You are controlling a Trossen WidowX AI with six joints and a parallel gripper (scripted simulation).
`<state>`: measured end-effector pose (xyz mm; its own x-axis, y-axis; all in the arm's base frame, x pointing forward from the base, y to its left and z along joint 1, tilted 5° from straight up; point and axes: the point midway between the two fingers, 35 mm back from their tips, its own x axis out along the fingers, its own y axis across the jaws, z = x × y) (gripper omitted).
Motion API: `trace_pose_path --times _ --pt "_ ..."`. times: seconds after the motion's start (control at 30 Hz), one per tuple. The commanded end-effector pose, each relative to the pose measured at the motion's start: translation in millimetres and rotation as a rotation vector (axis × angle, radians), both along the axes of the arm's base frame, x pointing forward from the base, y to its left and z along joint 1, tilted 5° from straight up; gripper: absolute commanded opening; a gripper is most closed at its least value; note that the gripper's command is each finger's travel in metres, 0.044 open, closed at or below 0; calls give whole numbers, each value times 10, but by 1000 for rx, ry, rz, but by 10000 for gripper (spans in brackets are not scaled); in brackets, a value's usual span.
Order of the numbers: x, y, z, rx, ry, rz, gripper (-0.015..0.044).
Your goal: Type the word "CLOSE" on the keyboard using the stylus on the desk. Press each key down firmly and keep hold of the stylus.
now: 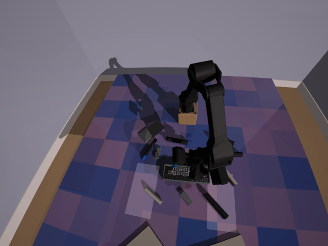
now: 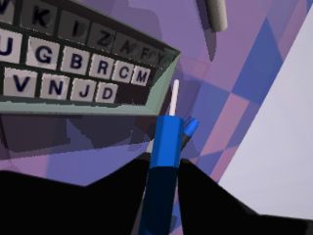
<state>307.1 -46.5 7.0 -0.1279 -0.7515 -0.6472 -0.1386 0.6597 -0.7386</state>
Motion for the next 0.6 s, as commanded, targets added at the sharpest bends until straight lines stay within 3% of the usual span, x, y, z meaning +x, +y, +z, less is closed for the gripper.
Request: trace_pose_path --times 0.0,0.57 --pt "29 -14 2 -12 118 94 0" --pt "197 -47 119 -31 643 491 0"
